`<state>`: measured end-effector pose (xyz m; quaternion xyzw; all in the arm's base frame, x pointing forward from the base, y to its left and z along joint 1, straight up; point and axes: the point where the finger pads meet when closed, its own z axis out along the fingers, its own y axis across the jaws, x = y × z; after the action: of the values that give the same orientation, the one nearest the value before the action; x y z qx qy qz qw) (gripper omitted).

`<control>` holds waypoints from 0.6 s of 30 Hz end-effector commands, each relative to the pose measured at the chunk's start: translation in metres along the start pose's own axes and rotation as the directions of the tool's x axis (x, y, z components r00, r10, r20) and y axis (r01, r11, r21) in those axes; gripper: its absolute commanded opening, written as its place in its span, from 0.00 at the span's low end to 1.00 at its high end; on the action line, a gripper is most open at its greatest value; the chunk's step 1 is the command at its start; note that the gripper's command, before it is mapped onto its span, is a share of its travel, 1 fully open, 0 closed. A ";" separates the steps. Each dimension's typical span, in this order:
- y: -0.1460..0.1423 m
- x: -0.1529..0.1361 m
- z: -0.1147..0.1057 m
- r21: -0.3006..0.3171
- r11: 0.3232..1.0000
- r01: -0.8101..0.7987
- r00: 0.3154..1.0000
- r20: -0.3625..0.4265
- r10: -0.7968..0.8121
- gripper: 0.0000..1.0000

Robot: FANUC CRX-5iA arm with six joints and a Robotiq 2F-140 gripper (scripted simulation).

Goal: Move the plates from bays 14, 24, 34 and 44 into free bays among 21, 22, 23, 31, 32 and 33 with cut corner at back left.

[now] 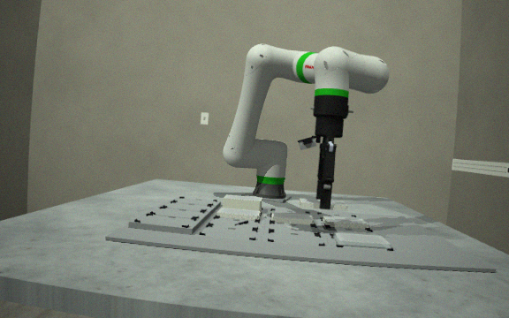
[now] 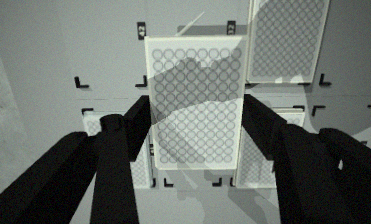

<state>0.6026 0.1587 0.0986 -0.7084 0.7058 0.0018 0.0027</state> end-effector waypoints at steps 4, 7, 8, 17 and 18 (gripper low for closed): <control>-0.001 -0.016 -0.001 0.002 1.000 0.000 1.000 0.000 0.000 0.10; -0.001 -0.024 -0.001 0.002 1.000 0.000 1.000 0.000 0.000 0.10; -0.001 -0.026 -0.001 0.002 1.000 0.000 1.000 0.000 0.000 0.10; -0.001 -0.045 -0.001 0.002 1.000 0.000 1.000 0.000 0.000 0.10; -0.001 -0.048 -0.001 0.002 1.000 0.000 1.000 0.000 0.000 0.10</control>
<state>0.6025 0.2011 0.0988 -0.7085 0.7057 0.0018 0.0027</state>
